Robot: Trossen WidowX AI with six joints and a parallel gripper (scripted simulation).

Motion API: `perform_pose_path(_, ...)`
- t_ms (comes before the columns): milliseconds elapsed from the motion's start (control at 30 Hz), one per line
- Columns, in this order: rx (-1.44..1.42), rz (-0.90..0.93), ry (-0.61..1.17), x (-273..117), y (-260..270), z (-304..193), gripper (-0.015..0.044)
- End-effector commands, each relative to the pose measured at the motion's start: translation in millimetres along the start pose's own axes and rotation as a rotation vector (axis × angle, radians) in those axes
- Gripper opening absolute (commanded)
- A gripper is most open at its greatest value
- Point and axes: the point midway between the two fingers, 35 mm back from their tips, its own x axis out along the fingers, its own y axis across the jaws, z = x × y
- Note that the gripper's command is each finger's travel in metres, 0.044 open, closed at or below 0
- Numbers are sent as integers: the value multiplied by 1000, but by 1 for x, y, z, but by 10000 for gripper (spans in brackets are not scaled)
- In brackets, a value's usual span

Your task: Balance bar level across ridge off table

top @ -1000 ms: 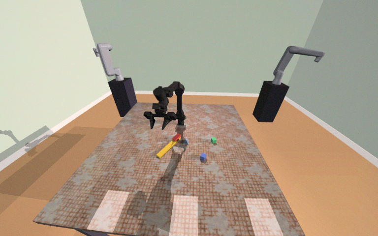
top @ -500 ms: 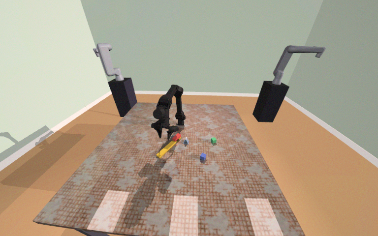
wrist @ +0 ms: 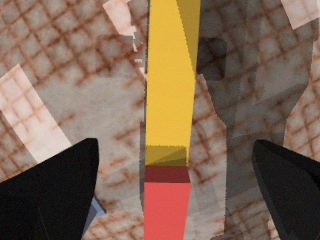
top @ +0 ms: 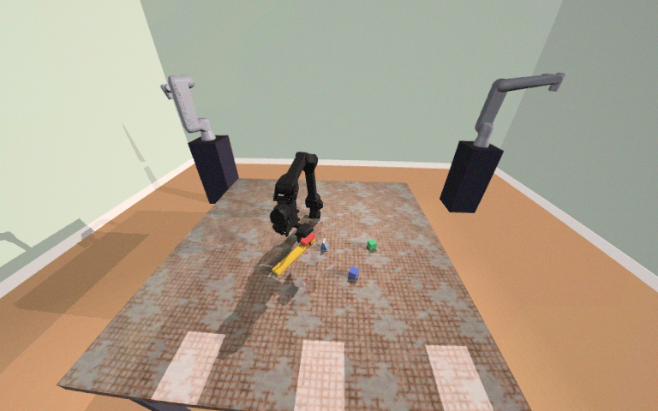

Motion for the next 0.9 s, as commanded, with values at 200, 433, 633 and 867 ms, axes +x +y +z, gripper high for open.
perform_pose_path(200,11,-13,15,39,-2,-1,315)
perform_pose_path(433,11,-13,15,70,-3,-4,315)
perform_pose_path(633,11,-13,15,73,-3,-4,315)
perform_pose_path(867,11,-13,16,84,-3,-4,315)
